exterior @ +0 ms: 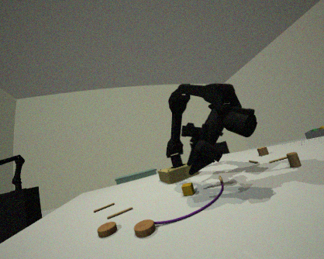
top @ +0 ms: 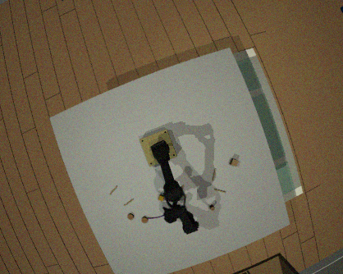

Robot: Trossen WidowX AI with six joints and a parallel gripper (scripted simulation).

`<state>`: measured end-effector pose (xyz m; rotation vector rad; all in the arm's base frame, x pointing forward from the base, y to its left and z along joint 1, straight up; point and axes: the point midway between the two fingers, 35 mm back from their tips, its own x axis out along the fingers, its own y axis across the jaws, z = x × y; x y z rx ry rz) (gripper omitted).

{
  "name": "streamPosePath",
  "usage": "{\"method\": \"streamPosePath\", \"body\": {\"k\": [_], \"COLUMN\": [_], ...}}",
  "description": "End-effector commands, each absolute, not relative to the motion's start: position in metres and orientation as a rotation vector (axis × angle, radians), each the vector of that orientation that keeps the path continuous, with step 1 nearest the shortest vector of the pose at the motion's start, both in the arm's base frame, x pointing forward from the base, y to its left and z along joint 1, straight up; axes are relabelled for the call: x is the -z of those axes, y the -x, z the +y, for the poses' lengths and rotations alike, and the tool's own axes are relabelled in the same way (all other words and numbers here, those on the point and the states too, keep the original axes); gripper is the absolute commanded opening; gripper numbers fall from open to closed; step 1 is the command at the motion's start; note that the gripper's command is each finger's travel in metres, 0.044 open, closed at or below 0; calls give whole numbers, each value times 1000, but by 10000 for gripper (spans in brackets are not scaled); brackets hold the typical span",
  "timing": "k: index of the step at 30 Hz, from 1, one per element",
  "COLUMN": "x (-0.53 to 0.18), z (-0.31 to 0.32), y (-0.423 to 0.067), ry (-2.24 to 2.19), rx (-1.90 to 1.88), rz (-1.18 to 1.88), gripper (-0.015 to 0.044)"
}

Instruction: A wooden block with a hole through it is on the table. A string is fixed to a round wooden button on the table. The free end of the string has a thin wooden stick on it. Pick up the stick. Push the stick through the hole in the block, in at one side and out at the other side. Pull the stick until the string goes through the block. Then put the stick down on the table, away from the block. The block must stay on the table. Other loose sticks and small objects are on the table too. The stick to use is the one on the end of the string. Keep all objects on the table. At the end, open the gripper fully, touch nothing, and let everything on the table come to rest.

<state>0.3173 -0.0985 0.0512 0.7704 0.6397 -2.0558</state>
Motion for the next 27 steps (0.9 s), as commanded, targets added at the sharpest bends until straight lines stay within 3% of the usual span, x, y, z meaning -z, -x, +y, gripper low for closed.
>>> {"method": "streamPosePath", "body": {"k": [1,8,27], "x": [-47,-43,-41], "z": [-105,-112,-120], "y": [-308,-300,-293], "ry": [-635,-449,-97], "rx": [1779,1273,436], "rz": [1116,1540,1771], "gripper": [440,440,440]}}
